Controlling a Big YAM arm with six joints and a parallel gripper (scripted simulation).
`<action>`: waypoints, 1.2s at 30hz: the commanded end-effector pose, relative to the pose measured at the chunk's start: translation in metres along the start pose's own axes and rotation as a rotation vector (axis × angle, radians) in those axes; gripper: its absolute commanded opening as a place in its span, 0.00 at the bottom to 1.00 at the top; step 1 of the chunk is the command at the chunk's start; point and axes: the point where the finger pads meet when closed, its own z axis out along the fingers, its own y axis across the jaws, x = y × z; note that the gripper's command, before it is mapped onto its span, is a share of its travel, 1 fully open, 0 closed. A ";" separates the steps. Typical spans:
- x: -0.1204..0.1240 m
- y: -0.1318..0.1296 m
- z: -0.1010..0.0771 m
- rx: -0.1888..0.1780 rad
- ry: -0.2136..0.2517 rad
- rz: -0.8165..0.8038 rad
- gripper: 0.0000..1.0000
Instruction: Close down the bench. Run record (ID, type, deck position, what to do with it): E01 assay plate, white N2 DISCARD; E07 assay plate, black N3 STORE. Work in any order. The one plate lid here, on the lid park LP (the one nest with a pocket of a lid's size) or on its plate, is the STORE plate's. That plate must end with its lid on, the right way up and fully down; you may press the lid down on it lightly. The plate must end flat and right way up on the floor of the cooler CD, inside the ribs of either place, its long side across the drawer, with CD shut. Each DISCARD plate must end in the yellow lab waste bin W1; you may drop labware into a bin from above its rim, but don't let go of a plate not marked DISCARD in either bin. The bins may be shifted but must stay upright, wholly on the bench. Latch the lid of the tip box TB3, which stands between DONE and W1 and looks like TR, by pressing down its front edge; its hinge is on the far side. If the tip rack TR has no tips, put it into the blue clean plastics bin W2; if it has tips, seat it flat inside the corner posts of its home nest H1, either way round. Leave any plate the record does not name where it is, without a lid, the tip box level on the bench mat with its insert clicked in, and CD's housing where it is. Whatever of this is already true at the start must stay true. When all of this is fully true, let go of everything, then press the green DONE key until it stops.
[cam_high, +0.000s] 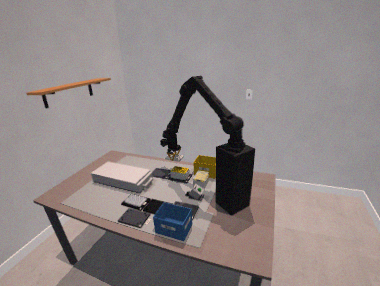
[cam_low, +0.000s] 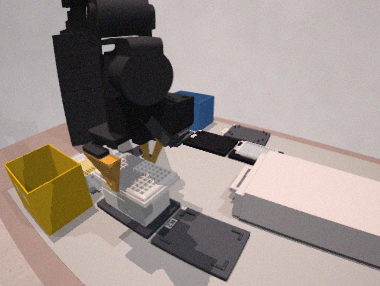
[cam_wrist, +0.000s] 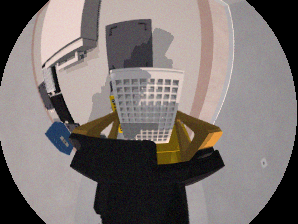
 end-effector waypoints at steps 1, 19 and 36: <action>-0.006 -0.013 -0.022 0.018 -0.047 -0.014 0.00; 0.035 -0.028 -0.020 0.020 -0.043 -0.014 0.00; 0.074 -0.042 -0.018 0.021 -0.040 -0.014 0.00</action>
